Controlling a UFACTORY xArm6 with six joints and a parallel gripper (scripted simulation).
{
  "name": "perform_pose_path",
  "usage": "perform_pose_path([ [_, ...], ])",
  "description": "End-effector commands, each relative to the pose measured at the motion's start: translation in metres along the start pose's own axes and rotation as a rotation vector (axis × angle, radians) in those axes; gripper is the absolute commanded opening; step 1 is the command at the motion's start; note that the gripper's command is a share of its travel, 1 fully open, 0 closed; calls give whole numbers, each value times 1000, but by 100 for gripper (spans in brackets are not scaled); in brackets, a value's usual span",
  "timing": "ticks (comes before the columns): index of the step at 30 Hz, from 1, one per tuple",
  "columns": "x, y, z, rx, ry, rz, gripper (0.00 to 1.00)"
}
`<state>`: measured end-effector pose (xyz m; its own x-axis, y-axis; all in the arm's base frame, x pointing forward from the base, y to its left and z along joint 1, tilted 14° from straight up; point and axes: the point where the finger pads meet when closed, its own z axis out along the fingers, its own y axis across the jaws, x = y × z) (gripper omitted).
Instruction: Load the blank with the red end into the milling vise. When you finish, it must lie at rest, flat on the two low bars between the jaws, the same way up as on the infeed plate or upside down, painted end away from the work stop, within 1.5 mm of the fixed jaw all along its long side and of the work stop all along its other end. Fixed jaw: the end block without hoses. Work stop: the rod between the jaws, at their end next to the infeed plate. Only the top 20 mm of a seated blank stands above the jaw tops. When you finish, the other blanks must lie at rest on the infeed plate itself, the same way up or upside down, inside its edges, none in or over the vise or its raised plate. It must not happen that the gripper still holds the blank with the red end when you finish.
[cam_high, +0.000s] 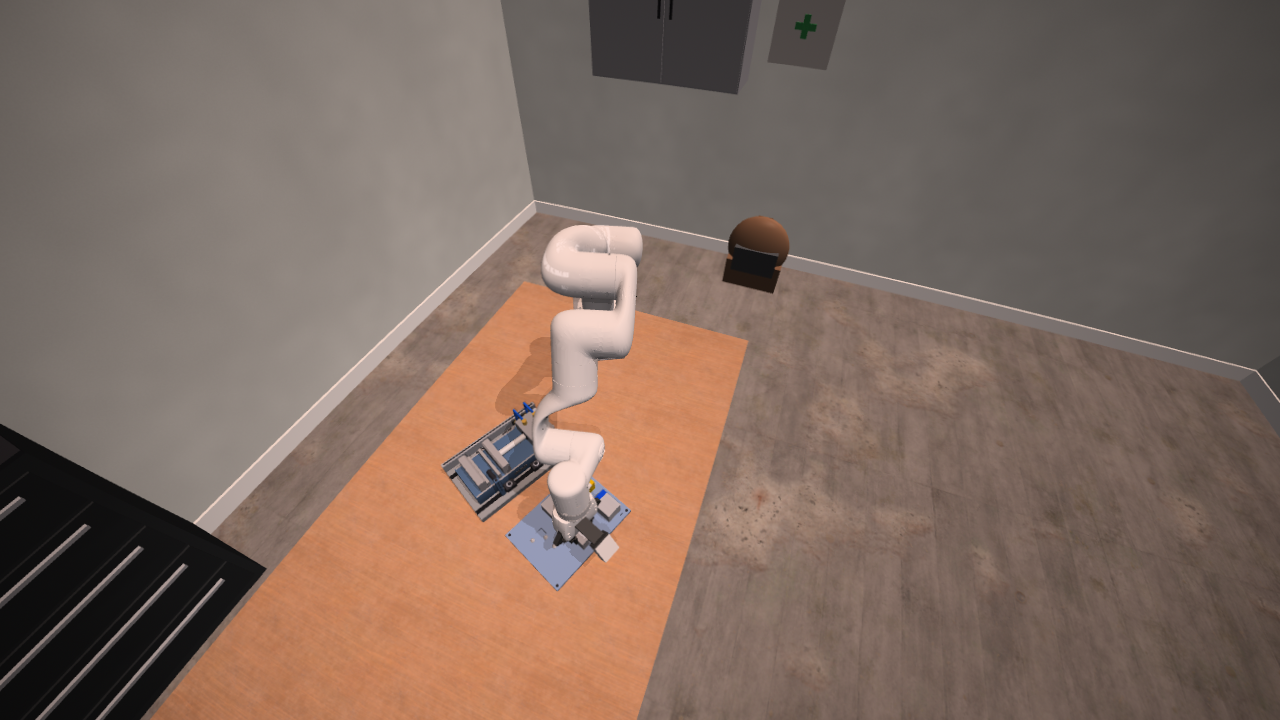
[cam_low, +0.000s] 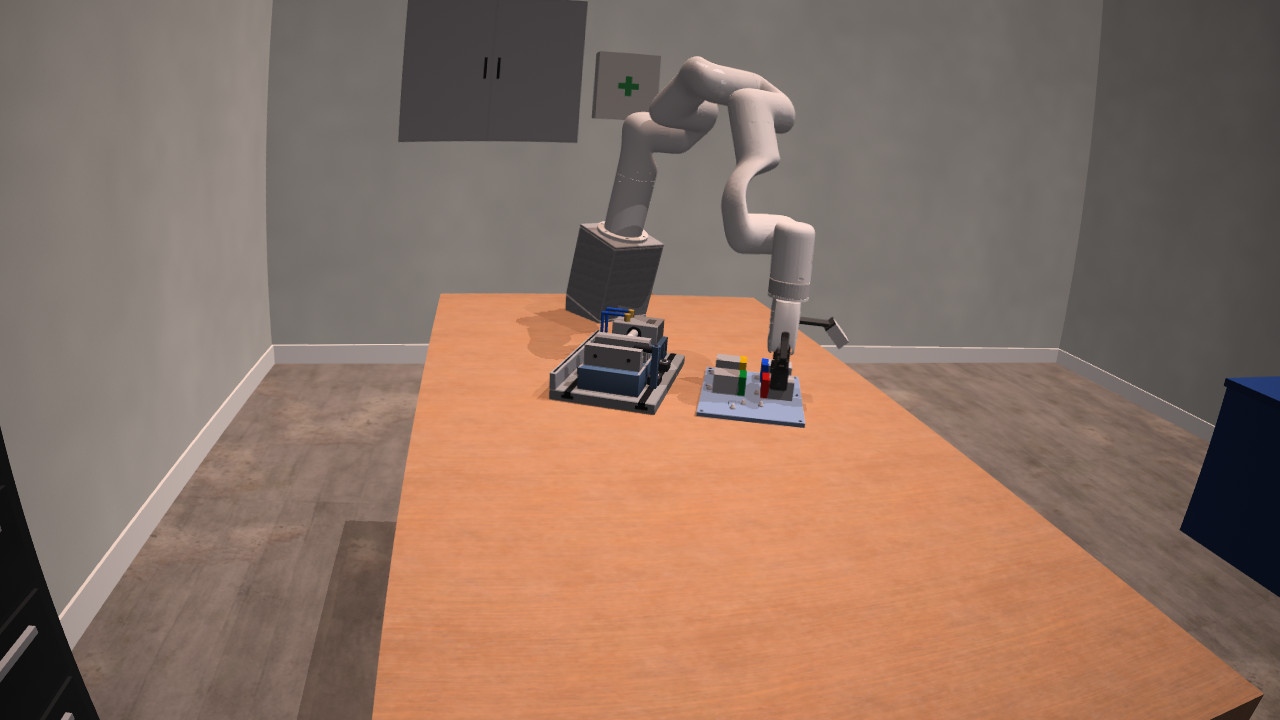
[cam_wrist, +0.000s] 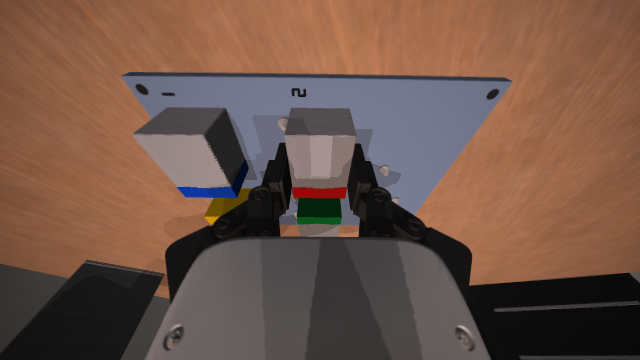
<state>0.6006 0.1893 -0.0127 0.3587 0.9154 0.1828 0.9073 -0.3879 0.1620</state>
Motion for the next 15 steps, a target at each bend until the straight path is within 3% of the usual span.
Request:
perform_pose_path([
  [1, 1, 2, -2, -4, 3, 0, 0],
  [8, 1, 2, -2, -4, 3, 0, 0],
  [15, 1, 1, -23, -3, 3, 0, 0],
])
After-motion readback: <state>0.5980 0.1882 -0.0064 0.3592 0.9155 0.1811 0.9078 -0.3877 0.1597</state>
